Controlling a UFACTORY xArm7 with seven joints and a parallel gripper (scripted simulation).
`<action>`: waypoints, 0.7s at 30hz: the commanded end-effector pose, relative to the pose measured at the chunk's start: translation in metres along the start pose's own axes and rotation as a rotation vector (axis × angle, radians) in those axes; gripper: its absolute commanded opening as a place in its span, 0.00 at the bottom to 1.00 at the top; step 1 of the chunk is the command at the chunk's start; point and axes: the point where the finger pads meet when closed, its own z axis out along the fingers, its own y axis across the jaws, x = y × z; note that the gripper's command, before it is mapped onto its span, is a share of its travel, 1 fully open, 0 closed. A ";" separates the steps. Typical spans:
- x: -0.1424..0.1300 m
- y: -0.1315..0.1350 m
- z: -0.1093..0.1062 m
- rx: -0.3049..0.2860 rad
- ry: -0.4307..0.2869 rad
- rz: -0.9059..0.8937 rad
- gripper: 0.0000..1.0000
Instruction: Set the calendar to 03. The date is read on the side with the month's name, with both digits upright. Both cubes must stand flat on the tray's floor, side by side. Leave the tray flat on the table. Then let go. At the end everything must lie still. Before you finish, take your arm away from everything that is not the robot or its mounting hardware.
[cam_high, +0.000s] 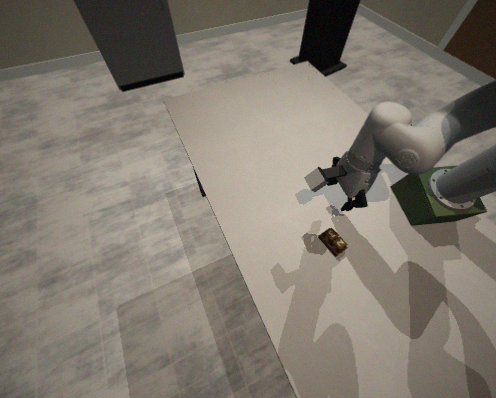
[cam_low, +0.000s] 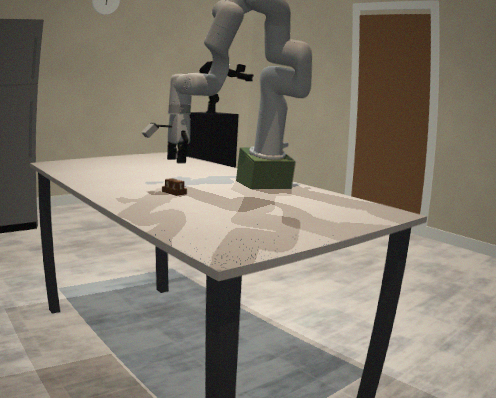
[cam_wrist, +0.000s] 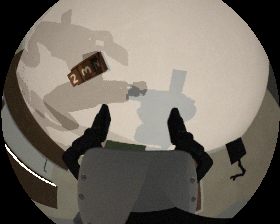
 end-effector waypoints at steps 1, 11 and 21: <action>0.010 -0.011 -0.004 -0.012 -0.011 0.173 1.00; 0.022 -0.028 -0.009 -0.013 -0.009 0.423 1.00; 0.035 -0.050 -0.014 -0.014 -0.007 0.715 1.00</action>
